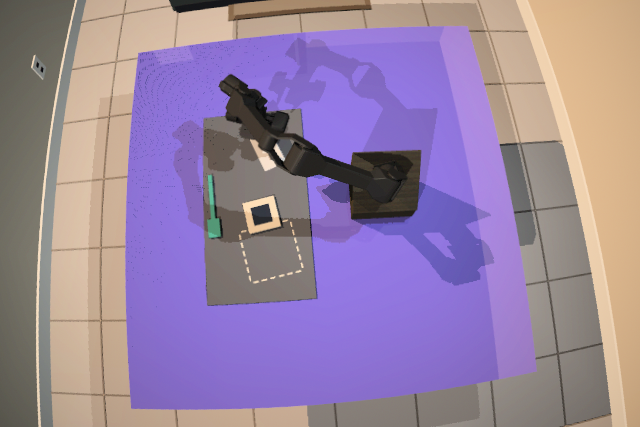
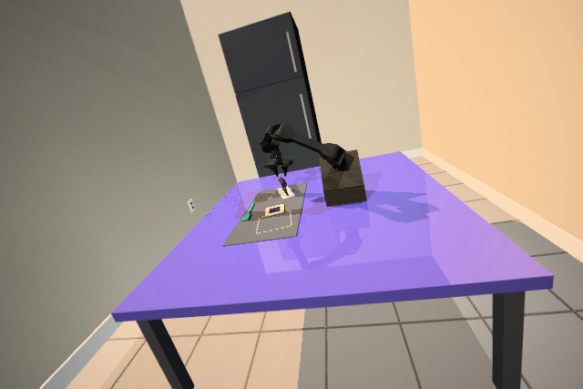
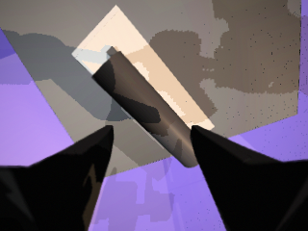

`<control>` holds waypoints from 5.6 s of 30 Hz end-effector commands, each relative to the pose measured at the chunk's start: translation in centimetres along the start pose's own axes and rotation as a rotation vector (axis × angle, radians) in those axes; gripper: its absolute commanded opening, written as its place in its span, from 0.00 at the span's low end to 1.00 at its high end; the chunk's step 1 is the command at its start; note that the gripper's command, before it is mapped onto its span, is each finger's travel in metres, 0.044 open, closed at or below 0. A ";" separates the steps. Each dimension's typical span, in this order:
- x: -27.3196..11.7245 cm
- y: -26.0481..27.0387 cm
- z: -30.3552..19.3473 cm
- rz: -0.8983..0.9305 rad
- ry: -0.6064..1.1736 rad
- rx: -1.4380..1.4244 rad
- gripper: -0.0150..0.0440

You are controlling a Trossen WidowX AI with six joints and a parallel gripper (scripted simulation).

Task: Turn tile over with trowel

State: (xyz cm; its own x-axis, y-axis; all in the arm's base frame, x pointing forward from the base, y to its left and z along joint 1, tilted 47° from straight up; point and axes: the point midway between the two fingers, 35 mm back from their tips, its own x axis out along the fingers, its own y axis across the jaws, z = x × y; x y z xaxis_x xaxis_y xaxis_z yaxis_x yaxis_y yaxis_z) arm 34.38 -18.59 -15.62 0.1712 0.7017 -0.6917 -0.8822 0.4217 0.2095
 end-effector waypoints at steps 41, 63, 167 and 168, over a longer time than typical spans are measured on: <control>2.3 -0.5 -0.2 -0.003 0.005 -0.751 0.71; 4.3 -0.4 -0.2 -0.003 0.003 -0.752 0.47; -1.3 -0.1 -1.0 -0.031 0.017 0.106 0.76; -1.3 -0.1 -1.3 -0.040 0.023 0.136 0.76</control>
State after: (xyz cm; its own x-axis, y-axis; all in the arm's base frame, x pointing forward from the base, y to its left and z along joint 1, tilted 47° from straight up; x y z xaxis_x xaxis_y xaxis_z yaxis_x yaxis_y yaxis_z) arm 34.12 -19.79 -15.38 0.1830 0.6884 -0.7019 -0.8466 0.4733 0.2434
